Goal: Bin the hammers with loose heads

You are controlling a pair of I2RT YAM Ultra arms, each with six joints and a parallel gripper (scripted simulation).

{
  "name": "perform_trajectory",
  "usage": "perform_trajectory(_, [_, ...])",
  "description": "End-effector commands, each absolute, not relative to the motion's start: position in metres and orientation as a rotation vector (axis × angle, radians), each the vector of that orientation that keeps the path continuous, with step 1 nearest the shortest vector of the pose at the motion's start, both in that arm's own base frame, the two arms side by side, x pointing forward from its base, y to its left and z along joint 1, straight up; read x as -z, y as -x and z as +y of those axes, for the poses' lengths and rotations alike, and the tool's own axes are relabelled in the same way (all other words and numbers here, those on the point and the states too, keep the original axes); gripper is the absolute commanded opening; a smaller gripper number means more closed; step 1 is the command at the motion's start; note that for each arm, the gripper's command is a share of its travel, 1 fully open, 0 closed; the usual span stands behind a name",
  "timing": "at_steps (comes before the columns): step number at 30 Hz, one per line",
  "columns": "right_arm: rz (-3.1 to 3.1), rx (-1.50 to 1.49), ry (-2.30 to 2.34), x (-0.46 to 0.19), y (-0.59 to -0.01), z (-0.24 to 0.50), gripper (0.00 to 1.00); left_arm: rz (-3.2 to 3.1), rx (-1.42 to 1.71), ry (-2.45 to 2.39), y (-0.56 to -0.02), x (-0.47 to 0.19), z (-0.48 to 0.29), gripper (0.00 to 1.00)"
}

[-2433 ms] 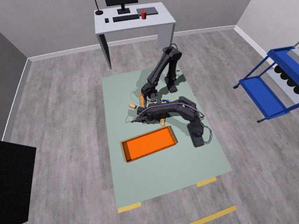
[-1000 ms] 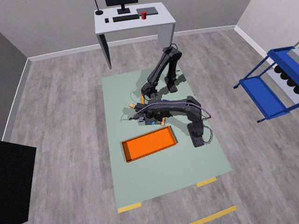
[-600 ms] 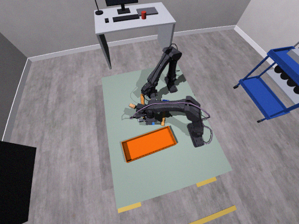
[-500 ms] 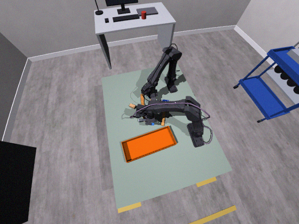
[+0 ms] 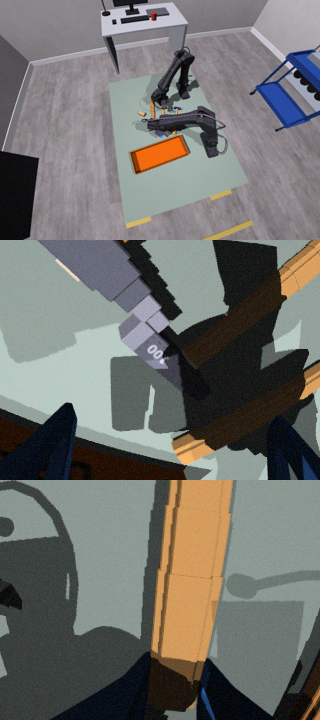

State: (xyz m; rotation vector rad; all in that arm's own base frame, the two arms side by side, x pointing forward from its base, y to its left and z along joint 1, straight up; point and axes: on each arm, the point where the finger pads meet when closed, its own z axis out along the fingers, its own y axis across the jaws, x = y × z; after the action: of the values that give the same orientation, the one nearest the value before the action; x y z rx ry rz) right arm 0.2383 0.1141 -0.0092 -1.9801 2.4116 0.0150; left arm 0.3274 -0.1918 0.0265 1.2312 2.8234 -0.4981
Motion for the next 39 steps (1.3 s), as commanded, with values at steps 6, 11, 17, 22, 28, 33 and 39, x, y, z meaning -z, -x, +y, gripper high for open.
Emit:
perform_trajectory(6, [2.423,0.008,1.966,0.004,-0.238,0.109,0.19,2.38,0.662,-1.642,-0.327,-0.033,-0.198,1.0])
perform_trajectory(11, [2.423,0.008,1.966,0.004,-0.238,0.109,0.19,2.176,0.7,-1.787,-0.322,-0.031,-0.196,1.0])
perform_trajectory(17, [2.423,0.008,1.966,0.004,-0.238,0.109,0.19,2.008,0.717,-1.881,-0.319,-0.031,-0.195,1.0])
perform_trajectory(22, [2.423,0.008,1.966,0.004,-0.238,0.109,0.19,1.734,0.72,-1.998,-0.315,-0.031,-0.194,1.0])
perform_trajectory(28, [2.423,0.008,1.966,0.004,-0.238,0.109,0.19,1.613,0.758,-2.004,-0.312,-0.016,-0.18,1.0])
perform_trajectory(33, [2.423,0.008,1.966,0.004,-0.238,0.109,0.19,1.621,0.774,-1.998,-0.309,-0.014,-0.176,1.0])
perform_trajectory(39, [2.423,0.008,1.966,0.004,-0.238,0.109,0.19,1.643,0.784,-2.006,-0.305,-0.013,-0.175,1.0])
